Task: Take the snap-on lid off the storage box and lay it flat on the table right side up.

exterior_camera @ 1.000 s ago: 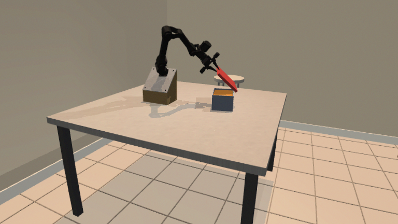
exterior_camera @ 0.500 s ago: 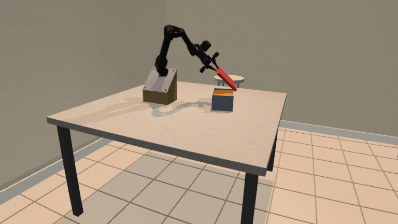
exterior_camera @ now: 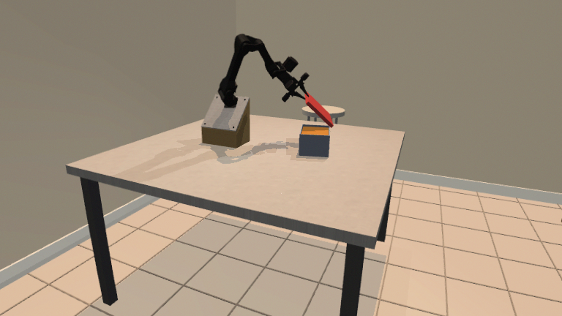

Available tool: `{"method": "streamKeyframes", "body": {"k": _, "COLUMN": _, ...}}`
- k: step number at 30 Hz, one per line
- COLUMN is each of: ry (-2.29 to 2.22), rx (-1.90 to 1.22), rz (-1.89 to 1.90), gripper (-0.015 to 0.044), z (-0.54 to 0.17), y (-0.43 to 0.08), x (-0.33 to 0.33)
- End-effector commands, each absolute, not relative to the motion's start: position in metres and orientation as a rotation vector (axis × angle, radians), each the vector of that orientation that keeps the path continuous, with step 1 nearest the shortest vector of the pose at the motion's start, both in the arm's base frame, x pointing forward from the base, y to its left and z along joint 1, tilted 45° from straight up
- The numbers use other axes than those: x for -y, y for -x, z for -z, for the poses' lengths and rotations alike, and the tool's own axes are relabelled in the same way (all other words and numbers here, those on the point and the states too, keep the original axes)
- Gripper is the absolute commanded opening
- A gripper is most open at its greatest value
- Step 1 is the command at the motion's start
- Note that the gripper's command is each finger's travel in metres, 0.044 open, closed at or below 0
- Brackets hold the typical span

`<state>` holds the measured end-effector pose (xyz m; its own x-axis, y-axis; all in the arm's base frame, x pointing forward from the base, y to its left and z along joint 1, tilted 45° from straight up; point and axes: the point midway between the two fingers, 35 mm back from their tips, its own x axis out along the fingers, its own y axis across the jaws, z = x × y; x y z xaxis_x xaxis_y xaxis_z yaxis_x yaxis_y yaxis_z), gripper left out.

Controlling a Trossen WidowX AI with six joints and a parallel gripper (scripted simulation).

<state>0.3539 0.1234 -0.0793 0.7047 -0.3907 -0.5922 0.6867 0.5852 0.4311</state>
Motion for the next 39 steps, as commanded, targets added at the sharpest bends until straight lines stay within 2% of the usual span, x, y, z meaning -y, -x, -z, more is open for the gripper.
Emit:
{"method": "streamKeyframes", "body": {"k": 1, "ry": -0.707, "rx": -0.460, "rz": 0.649, "gripper": 0.0000, "z": 0.082, "y": -0.354, "x": -0.133}}
{"method": "streamKeyframes", "body": {"k": 39, "ry": -0.713, "rx": -0.462, "rz": 0.647, "gripper": 0.0000, "z": 0.131, "y": -0.330, "x": -0.188}}
